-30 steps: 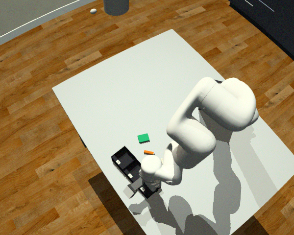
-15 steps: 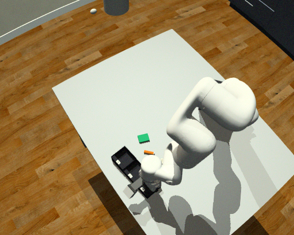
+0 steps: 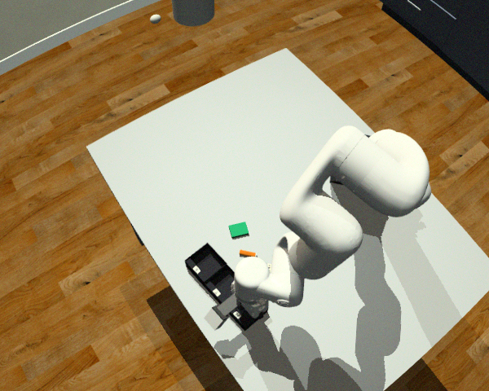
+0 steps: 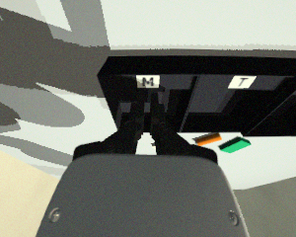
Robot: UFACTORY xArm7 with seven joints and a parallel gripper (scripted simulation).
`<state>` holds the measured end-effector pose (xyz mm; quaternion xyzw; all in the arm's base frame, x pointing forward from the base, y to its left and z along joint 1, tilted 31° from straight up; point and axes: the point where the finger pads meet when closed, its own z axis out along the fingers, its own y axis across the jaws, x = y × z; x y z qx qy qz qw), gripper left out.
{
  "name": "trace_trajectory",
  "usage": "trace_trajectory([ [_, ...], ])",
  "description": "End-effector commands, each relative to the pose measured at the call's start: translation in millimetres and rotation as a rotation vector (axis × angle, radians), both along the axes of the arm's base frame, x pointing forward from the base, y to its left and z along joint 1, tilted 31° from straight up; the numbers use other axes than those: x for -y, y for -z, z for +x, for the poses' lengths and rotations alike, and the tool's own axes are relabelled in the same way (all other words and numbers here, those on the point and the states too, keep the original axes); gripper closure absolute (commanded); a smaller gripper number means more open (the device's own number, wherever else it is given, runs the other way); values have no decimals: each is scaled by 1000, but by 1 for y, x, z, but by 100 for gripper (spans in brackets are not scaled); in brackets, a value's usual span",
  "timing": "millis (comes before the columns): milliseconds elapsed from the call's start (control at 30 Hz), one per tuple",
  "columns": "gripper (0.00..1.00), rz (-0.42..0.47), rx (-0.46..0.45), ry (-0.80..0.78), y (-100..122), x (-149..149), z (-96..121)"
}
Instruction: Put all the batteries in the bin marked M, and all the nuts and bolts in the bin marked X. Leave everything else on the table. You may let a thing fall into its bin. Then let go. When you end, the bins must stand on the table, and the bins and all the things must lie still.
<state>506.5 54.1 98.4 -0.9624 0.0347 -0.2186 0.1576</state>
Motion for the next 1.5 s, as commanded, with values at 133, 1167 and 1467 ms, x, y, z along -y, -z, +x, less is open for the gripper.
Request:
trace_trajectory([
  [133, 93, -1, 2, 1, -8, 3, -3],
  [1167, 93, -1, 3, 1, -61, 21, -29],
  [1467, 93, 0, 3, 1, -125, 42, -62],
])
